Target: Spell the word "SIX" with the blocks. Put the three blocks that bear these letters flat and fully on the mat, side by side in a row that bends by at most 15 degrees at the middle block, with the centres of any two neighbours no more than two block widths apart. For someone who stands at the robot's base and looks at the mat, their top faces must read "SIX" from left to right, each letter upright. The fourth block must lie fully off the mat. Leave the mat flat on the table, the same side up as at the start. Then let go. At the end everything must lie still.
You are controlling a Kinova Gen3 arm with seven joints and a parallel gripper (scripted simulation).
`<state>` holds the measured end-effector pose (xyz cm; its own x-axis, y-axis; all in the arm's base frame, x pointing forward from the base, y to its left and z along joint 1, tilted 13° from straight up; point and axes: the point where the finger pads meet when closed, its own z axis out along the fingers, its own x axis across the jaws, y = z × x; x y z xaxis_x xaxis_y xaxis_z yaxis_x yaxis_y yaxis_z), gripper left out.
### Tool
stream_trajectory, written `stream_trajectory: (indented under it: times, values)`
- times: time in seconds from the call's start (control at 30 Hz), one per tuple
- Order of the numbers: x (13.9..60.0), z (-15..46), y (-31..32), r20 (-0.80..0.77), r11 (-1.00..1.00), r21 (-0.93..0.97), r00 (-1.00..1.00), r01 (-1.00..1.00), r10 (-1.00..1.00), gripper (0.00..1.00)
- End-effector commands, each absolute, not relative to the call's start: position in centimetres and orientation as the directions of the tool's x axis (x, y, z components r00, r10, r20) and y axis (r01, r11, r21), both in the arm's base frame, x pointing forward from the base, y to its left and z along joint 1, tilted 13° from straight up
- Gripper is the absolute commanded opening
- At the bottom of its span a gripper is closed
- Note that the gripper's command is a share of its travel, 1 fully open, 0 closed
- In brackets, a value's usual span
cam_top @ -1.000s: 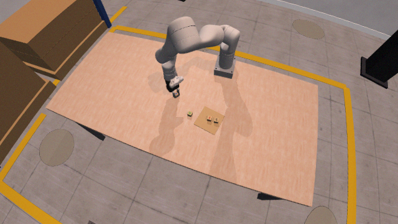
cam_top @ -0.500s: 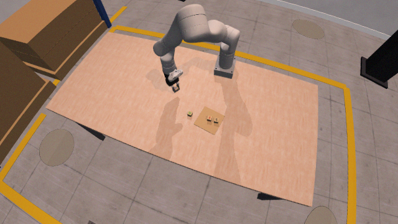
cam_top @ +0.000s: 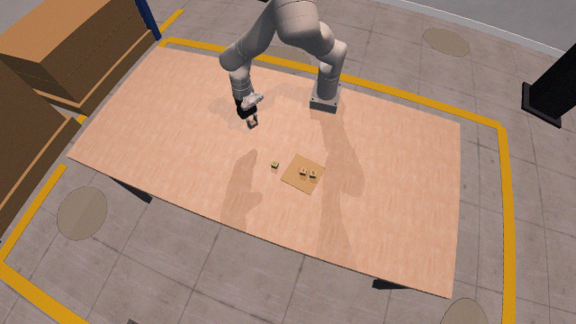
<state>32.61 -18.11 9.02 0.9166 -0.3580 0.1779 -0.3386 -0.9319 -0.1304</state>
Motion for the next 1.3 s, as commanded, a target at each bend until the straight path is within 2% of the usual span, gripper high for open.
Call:
stream_trajectory:
  times: [0.0, 0.87, 1.27]
  values:
    - [32.9, 9.3, -18.0, 0.186, -0.934, -0.133, 0.917, -0.333, -0.353, 0.49]
    - [33.0, 9.4, -17.5, 0.192, -0.953, -0.121, 0.935, -0.278, -0.297, 0.49]
    - [33.3, 9.4, -16.0, 0.208, -0.994, -0.079, 0.974, -0.077, -0.092, 0.49]
